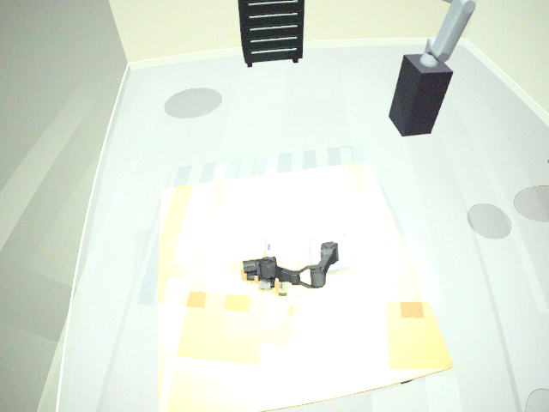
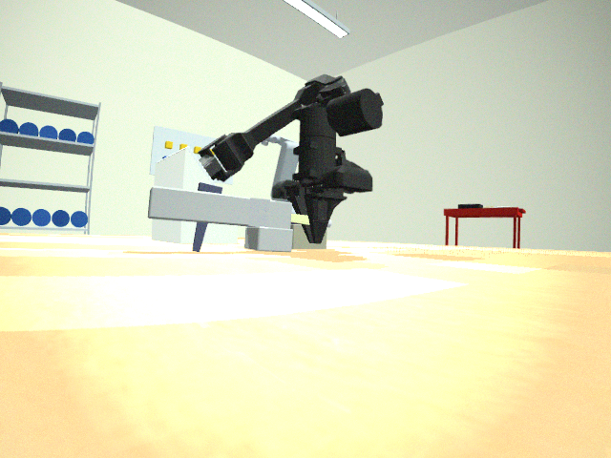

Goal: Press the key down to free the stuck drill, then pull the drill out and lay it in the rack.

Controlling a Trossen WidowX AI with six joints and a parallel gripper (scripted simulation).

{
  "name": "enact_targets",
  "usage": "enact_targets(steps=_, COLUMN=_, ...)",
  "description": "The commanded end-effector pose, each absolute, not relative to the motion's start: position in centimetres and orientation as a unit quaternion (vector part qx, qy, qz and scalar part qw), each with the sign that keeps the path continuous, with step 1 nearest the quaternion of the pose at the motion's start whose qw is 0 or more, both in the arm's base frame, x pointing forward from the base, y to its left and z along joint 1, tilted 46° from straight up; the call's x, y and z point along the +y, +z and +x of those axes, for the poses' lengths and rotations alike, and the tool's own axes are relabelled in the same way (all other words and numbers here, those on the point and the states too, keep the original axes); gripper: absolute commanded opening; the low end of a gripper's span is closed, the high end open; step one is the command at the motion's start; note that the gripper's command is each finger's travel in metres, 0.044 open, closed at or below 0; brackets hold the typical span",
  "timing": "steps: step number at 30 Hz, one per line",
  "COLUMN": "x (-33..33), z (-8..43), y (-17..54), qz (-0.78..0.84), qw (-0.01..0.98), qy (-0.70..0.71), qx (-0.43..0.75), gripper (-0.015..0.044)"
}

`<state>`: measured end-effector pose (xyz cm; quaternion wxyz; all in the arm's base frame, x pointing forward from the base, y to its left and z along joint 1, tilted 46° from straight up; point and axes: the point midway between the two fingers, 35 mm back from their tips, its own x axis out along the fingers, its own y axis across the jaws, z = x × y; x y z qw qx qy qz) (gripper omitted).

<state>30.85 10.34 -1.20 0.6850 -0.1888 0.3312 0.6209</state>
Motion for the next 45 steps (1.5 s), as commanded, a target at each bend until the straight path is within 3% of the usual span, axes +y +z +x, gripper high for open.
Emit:
enact_targets(steps=1, x=10.2, z=30.8, y=-1.1, qz=-0.19, qw=0.684, qy=0.621, qx=0.333, gripper=0.0)
enact_targets(steps=45, x=14.4, z=32.3, y=3.2, qz=-0.189, qw=0.685, qy=0.621, qx=0.331, gripper=0.0)
